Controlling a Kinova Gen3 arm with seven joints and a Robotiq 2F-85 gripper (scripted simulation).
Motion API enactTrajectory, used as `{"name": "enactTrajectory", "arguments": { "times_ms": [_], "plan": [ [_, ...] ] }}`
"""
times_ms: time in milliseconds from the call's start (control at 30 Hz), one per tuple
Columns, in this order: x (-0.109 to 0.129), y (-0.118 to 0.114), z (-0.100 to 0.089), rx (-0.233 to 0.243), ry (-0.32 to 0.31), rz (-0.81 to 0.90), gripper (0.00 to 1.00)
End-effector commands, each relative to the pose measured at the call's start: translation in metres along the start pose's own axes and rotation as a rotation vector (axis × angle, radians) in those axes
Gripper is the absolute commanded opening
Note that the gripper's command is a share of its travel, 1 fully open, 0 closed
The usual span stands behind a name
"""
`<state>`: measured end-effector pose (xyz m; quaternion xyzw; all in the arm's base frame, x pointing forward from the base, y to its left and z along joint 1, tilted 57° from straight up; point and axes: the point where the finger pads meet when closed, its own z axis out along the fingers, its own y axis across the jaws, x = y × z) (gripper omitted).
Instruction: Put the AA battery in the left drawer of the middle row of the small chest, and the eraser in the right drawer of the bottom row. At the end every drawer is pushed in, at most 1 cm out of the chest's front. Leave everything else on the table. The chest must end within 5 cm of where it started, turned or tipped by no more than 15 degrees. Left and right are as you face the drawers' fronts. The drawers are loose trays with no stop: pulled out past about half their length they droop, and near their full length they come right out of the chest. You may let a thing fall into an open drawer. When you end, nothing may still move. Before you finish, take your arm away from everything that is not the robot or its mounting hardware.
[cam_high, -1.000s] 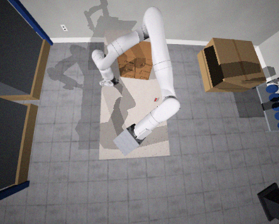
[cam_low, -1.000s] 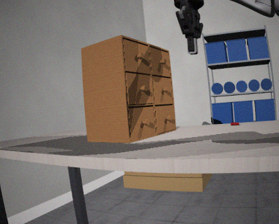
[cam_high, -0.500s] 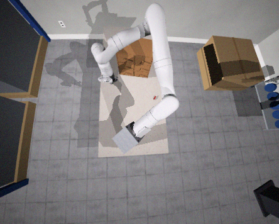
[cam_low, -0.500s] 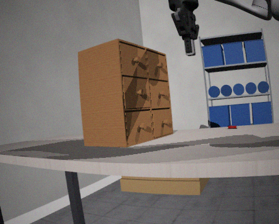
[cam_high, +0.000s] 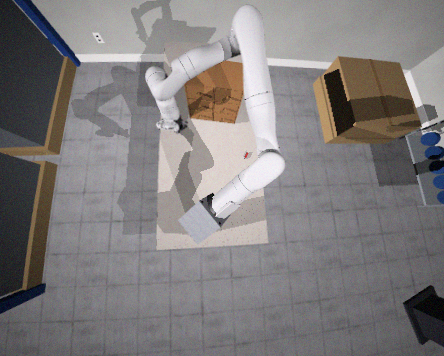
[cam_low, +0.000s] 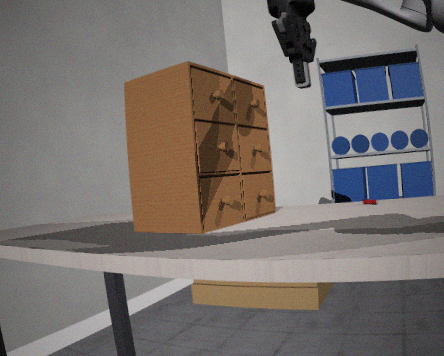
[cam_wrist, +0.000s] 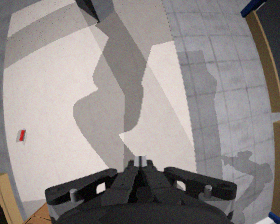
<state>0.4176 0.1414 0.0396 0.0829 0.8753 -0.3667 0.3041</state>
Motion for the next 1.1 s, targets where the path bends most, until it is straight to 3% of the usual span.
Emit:
{"name": "enactTrajectory", "arguments": {
  "times_ms": [0,600,633,1067],
  "plan": [
    [-0.0002,0.0005,-0.0009,-0.002,-0.001,0.0,0.0],
    [-0.0002,0.0005,-0.0009,-0.002,-0.001,0.0,0.0],
    [-0.0002,0.0005,-0.0009,-0.002,-0.001,0.0,1.0],
    [-0.0002,0.0005,-0.0009,-0.002,-0.001,0.0,1.0]
  ]
}}
